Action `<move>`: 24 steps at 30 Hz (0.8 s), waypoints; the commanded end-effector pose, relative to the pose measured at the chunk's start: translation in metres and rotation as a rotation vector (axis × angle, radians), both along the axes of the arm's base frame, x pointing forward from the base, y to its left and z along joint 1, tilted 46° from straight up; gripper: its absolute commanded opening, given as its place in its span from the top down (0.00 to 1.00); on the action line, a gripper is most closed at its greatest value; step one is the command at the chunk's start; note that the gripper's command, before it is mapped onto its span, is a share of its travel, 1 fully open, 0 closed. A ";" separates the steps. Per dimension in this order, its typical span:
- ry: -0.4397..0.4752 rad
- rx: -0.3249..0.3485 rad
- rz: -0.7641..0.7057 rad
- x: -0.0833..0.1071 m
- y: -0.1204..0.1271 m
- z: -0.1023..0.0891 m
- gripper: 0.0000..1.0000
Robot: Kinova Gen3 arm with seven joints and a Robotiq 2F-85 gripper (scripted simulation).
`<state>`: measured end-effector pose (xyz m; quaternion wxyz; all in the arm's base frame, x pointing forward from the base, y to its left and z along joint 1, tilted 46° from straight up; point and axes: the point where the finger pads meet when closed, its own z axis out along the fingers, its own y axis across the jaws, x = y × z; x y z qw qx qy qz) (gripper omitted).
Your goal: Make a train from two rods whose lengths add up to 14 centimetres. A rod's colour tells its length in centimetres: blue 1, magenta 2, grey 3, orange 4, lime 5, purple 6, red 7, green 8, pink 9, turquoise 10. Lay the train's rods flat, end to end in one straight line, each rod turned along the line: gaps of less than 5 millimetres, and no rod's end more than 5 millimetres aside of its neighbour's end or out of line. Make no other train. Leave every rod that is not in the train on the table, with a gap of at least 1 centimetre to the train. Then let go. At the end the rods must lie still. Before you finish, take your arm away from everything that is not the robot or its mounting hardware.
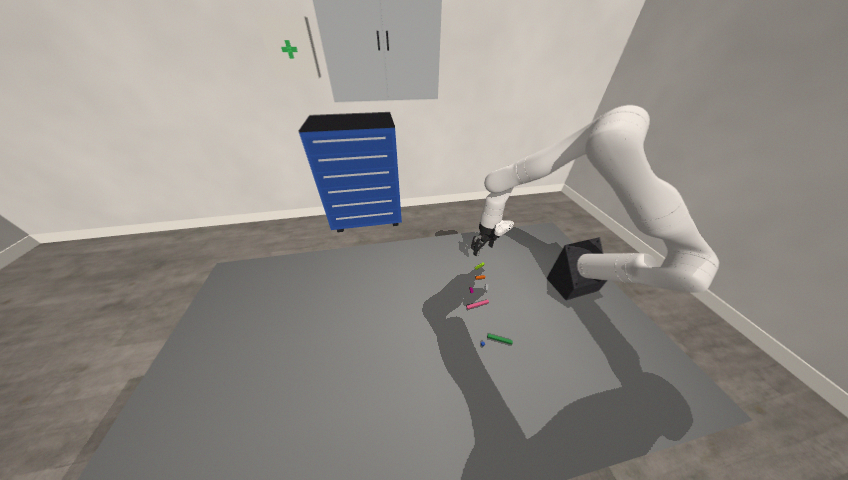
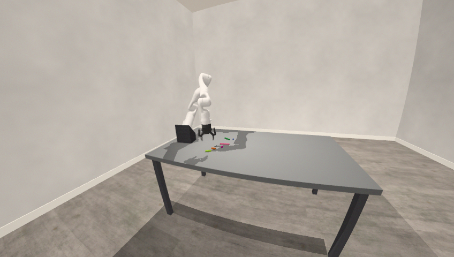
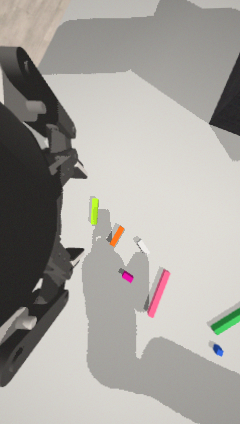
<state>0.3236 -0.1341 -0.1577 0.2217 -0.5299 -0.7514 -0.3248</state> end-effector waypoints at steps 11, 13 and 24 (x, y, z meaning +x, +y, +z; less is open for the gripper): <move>-0.036 -0.010 0.031 0.006 0.002 0.004 0.00; -0.074 -0.012 0.077 0.009 0.007 0.008 0.00; -0.393 -0.012 0.388 0.049 0.055 0.045 0.00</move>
